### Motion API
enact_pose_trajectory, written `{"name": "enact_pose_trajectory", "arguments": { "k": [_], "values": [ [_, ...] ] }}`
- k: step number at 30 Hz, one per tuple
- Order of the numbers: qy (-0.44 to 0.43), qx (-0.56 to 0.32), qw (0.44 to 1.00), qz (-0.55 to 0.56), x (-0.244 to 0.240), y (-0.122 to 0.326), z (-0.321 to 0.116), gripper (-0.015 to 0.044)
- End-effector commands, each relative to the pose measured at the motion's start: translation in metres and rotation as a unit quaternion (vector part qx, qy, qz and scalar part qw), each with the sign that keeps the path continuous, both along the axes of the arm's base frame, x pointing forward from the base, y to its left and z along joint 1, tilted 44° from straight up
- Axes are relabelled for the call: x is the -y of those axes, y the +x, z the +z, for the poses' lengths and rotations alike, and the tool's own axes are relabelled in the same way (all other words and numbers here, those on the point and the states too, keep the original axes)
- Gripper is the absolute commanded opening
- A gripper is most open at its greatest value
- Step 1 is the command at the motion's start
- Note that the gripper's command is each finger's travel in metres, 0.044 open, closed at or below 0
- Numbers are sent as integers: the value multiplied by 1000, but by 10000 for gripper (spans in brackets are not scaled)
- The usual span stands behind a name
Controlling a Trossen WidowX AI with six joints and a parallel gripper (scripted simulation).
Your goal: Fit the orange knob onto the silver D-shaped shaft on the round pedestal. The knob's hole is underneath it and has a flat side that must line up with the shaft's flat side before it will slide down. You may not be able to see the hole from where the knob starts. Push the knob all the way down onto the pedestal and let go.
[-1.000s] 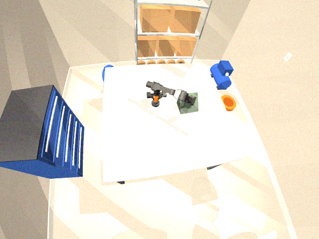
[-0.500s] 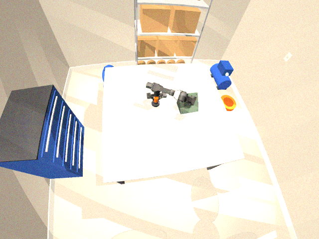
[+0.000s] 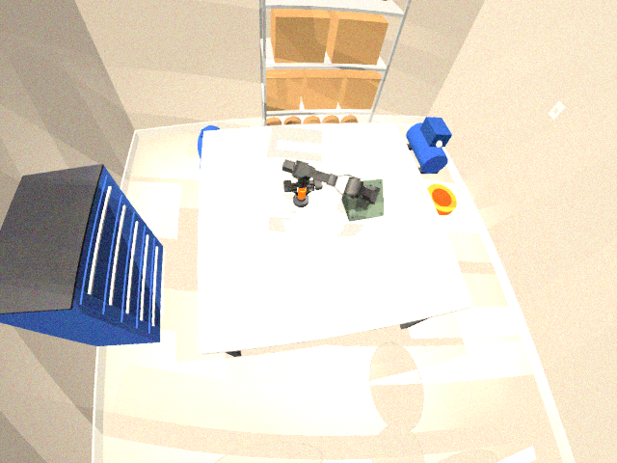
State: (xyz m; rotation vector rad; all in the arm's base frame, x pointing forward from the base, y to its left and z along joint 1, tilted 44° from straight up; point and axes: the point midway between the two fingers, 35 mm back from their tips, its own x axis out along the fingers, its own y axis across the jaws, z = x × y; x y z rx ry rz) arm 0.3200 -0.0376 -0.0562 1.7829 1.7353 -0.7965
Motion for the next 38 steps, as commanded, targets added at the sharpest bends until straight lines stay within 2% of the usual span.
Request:
{"name": "enact_pose_trajectory", "arguments": {
  "k": [1, 14, 22, 29, 38],
  "values": [
    [0, 0, 1000, 0, 0, 0, 0, 105],
    [0, 0, 1000, 0, 0, 0, 0, 440],
    [0, 0, 1000, 0, 2, 0, 2, 440],
    [-2, -1, 1000, 0, 66, 0, 67, 440],
    [-2, 0, 1000, 0, 70, 3, 66, 440]
  ]
}}
